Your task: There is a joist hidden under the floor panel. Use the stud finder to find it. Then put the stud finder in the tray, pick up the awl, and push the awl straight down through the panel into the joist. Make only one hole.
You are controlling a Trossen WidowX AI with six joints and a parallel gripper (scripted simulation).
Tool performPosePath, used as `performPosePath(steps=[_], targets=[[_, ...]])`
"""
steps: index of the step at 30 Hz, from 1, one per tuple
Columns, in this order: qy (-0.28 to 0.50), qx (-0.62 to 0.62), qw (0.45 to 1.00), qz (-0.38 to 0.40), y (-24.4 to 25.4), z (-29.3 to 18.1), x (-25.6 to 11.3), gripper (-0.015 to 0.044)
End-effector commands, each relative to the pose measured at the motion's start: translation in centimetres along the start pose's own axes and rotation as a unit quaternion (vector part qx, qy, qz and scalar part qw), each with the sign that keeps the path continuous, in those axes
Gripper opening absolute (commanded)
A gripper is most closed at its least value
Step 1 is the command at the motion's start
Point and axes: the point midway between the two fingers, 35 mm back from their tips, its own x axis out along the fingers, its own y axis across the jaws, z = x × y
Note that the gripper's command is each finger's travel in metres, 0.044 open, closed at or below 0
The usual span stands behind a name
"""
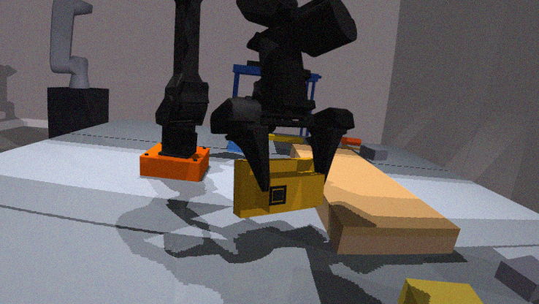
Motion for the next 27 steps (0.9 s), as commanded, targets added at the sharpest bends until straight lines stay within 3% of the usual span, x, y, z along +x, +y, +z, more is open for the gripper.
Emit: performPosePath(steps=[1, 27], targets=[[0.017, 0.003, 1.000, 0.001, 0.04, -0.16, -0.16, 0.0000], [0.078, 0.004, 0.997, 0.001, 0.04, 0.20, -0.15, 0.0000]])
